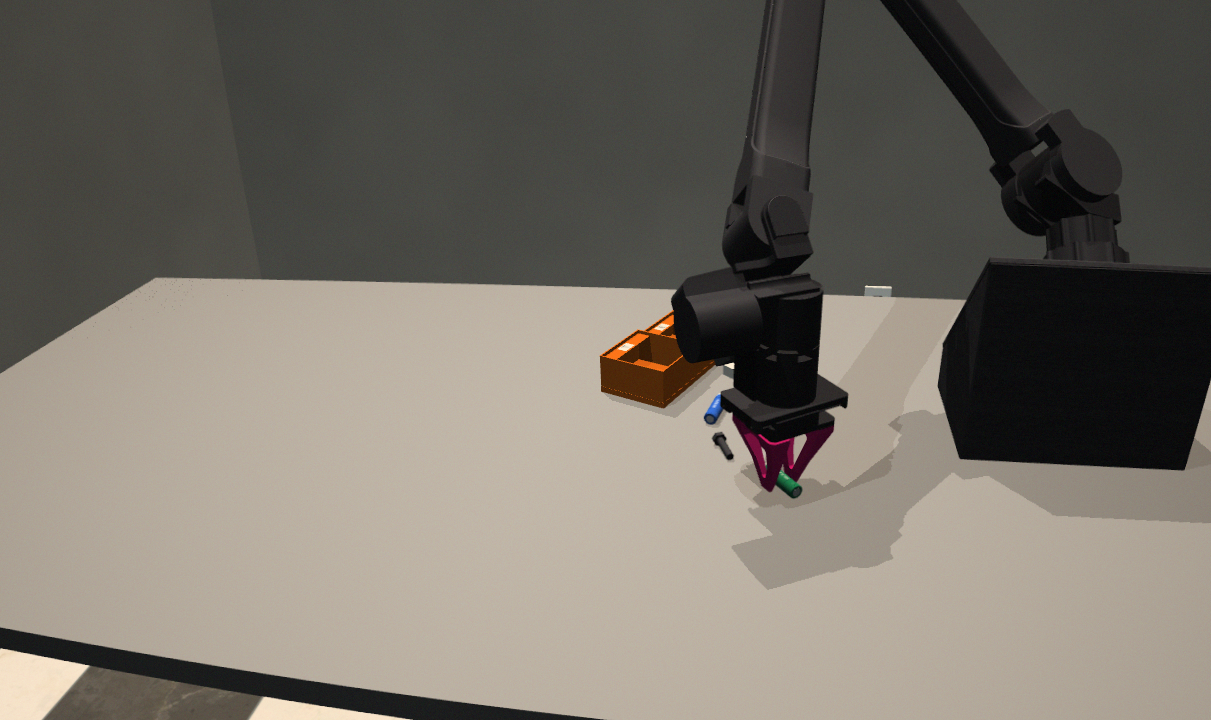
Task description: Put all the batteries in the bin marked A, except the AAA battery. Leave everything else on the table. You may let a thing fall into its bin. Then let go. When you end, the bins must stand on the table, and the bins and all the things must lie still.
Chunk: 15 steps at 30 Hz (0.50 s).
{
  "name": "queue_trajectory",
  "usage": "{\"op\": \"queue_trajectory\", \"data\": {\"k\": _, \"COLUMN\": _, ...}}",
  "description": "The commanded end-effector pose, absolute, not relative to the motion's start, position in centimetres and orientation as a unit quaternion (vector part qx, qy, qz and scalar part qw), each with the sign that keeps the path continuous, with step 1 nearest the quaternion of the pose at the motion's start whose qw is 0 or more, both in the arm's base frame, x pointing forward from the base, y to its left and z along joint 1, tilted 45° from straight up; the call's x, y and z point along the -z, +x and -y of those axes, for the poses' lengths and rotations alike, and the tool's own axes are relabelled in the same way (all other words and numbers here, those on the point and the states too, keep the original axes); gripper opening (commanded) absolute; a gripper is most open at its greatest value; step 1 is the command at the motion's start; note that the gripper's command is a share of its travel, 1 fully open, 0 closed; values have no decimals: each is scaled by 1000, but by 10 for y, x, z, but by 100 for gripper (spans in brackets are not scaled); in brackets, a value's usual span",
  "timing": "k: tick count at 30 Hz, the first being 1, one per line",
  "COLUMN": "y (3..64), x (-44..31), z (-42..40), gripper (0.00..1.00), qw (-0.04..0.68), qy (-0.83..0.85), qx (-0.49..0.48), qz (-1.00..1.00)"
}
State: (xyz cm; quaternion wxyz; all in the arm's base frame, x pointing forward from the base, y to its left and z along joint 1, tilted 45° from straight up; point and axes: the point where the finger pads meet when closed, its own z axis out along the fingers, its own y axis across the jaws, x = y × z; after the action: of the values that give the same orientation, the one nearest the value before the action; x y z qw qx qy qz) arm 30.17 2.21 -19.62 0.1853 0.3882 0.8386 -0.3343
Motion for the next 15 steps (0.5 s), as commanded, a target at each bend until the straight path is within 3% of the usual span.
{"op": "queue_trajectory", "data": {"k": 1, "y": 303, "x": 193, "z": -29, "gripper": 27, "qw": 193, "qy": 373, "qx": 328, "qz": -846}}
{"op": "queue_trajectory", "data": {"k": 10, "y": 307, "x": 193, "z": -28, "gripper": 27, "qw": 192, "qy": 383, "qx": 328, "qz": -842}}
{"op": "queue_trajectory", "data": {"k": 11, "y": 307, "x": 193, "z": -28, "gripper": 8, "qw": 192, "qy": 383, "qx": 328, "qz": -842}}
{"op": "queue_trajectory", "data": {"k": 15, "y": 307, "x": 193, "z": -28, "gripper": 8, "qw": 192, "qy": 383, "qx": 328, "qz": -842}}
